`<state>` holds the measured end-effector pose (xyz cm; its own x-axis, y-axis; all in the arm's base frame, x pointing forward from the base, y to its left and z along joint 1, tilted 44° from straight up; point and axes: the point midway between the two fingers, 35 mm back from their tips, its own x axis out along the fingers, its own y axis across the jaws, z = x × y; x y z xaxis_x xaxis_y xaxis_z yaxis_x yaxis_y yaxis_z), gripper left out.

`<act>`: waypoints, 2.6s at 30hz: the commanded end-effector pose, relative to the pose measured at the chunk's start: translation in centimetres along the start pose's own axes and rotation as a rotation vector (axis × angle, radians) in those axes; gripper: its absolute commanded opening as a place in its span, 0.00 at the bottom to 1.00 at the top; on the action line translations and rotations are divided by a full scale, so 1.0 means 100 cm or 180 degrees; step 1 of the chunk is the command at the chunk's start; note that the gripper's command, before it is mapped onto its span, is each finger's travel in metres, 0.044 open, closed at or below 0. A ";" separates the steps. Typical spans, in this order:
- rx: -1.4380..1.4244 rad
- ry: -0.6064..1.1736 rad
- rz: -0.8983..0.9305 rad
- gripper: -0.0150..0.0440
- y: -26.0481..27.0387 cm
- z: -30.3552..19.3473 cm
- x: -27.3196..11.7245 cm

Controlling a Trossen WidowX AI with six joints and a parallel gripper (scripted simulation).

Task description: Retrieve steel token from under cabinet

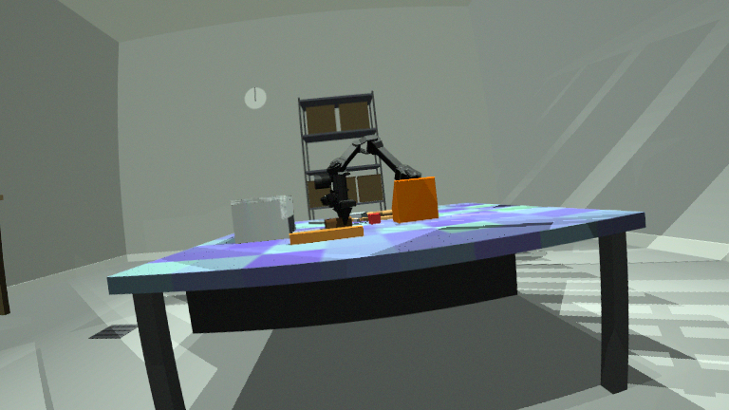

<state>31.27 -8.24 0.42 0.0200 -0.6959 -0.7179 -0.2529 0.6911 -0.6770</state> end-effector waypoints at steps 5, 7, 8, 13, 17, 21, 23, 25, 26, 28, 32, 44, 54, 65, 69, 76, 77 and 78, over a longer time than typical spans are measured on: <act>-0.0019 0.0011 -0.0003 0.25 0.000 -0.010 0.001; -0.0019 0.0011 -0.0003 0.25 0.000 -0.012 0.001; -0.0019 0.0011 -0.0003 0.25 0.000 -0.013 0.001; -0.0020 0.0012 -0.0003 0.25 0.000 -0.019 0.001; -0.0021 0.0012 -0.0003 0.25 -0.001 -0.024 0.001; -0.0021 0.0013 -0.0003 0.25 -0.001 -0.028 0.001; -0.0021 0.0013 -0.0003 0.25 -0.001 -0.031 0.001; -0.0022 0.0014 -0.0003 0.25 -0.001 -0.033 0.001; -0.0022 0.0014 -0.0003 0.25 -0.001 -0.034 0.001; -0.0022 0.0014 -0.0004 0.25 -0.001 -0.037 0.001; -0.0023 0.0015 -0.0004 0.25 -0.002 -0.041 0.001; -0.0024 0.0017 -0.0004 0.25 -0.003 -0.056 0.001; -0.0026 0.0018 -0.0004 0.25 -0.003 -0.068 0.001; -0.0027 0.0020 -0.0004 0.25 -0.004 -0.081 0.001; -0.0028 0.0020 -0.0004 0.25 -0.005 -0.086 0.001; 0.0013 0.0009 0.0000 0.25 -0.005 -0.084 0.000; 0.0028 0.0009 0.0000 0.25 -0.005 -0.085 0.000; 0.0048 0.0009 0.0000 0.25 -0.005 -0.085 0.000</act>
<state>23.24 -10.26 2.14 0.0176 -0.6963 -0.7175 -0.2531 0.6911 -0.6770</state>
